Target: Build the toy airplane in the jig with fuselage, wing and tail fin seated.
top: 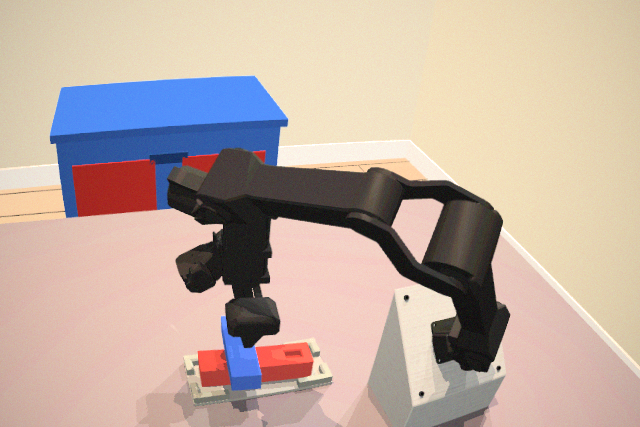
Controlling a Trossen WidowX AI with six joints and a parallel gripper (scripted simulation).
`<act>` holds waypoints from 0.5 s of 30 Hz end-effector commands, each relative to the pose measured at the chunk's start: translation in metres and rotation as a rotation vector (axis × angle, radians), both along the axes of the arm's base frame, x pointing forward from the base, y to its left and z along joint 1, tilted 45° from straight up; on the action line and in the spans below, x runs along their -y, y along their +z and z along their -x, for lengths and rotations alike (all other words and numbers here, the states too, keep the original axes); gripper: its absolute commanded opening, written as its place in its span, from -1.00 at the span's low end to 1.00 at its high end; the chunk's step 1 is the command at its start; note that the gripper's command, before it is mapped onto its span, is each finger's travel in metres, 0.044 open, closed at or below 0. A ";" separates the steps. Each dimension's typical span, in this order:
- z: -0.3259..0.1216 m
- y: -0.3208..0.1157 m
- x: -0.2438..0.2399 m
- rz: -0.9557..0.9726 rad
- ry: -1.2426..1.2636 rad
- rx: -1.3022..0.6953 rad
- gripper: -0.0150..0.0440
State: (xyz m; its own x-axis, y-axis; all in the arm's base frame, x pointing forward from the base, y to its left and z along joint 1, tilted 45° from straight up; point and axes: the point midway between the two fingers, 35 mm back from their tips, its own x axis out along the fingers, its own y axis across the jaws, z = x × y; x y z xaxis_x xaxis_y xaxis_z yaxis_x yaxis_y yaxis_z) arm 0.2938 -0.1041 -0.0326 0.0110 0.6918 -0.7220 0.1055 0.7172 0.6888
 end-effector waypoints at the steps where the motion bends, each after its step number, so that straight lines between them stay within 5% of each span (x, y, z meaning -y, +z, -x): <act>1: 0.001 0.045 -0.038 0.005 0.005 0.006 1.00; 15: 0.085 0.146 -0.159 -0.013 0.009 0.003 1.00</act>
